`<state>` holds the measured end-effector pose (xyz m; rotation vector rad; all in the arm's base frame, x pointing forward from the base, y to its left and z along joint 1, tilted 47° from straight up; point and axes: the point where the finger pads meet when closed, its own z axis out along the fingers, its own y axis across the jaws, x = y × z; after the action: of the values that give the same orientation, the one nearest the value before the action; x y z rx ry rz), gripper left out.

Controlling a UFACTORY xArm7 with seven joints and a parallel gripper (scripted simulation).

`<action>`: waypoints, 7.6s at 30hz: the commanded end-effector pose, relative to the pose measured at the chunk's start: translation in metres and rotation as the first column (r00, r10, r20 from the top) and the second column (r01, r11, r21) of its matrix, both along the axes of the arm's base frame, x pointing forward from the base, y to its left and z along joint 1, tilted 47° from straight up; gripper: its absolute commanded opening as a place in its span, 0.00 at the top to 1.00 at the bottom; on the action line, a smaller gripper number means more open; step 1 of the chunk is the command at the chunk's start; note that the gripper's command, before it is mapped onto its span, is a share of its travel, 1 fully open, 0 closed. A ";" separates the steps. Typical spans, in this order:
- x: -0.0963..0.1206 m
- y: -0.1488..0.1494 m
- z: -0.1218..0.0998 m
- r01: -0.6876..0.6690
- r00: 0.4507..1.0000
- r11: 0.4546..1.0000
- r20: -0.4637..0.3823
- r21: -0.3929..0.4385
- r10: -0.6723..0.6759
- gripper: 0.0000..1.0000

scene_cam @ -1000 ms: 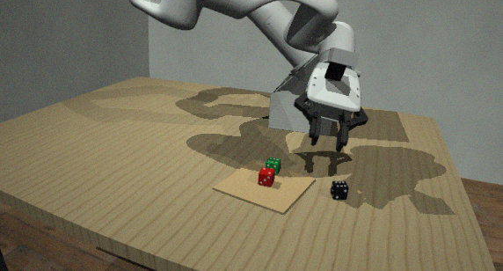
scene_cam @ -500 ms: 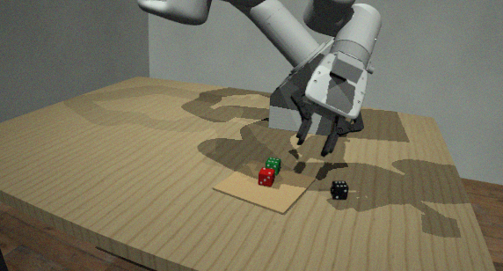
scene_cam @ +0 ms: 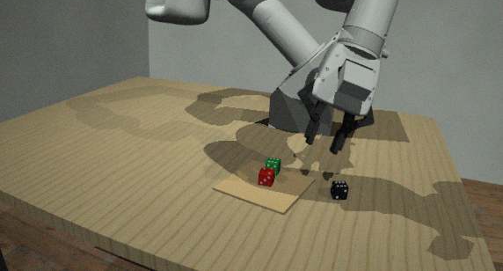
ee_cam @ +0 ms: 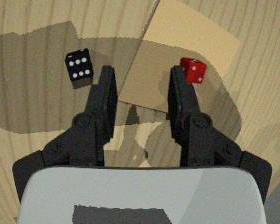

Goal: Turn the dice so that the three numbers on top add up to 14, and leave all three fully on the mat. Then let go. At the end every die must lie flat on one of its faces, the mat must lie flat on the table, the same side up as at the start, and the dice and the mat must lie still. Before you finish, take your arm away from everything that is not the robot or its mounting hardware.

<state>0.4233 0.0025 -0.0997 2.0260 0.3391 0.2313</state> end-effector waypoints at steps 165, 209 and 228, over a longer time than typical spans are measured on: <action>-0.007 -0.017 -0.069 0.213 0.939 0.956 -0.311 0.201 -0.144 0.58; -0.006 -0.016 -0.069 0.213 0.939 0.956 -0.311 0.201 -0.144 0.58; -0.006 -0.016 -0.069 0.213 0.939 0.956 -0.311 0.201 -0.144 0.58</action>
<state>0.4165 -0.0157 -0.1698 2.3101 0.3165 -0.1595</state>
